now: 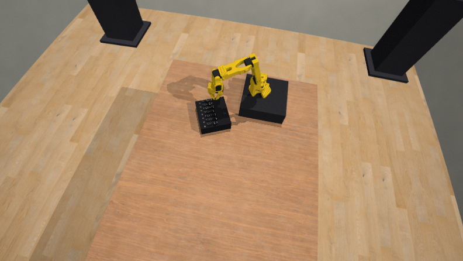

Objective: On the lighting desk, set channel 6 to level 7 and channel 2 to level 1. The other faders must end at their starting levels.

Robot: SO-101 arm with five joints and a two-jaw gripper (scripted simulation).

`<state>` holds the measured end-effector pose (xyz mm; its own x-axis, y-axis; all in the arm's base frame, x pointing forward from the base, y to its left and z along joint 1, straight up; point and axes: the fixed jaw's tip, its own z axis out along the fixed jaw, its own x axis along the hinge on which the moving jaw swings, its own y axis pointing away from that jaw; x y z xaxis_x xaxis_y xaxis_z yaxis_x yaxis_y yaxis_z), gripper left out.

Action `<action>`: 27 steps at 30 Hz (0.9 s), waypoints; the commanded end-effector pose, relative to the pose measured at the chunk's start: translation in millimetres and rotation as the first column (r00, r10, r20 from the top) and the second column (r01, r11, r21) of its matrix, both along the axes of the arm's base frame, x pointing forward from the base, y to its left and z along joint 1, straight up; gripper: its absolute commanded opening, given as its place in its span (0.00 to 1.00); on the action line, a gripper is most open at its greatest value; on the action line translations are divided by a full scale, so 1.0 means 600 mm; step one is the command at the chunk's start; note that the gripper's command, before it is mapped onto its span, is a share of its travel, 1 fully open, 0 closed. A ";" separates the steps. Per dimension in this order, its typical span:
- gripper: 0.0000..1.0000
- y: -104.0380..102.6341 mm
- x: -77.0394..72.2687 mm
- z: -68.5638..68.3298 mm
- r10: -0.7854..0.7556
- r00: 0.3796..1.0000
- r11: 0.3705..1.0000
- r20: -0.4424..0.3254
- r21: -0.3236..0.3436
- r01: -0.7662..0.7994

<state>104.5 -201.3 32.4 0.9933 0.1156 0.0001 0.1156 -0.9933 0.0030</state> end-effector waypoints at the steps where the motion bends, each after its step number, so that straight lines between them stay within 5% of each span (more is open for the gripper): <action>1: 0.00 -0.006 -0.006 -0.008 -0.016 1.000 1.000 -0.001 0.004 0.016; 27: 0.00 -0.012 -0.012 -0.015 -0.037 0.999 0.999 -0.001 0.004 0.037</action>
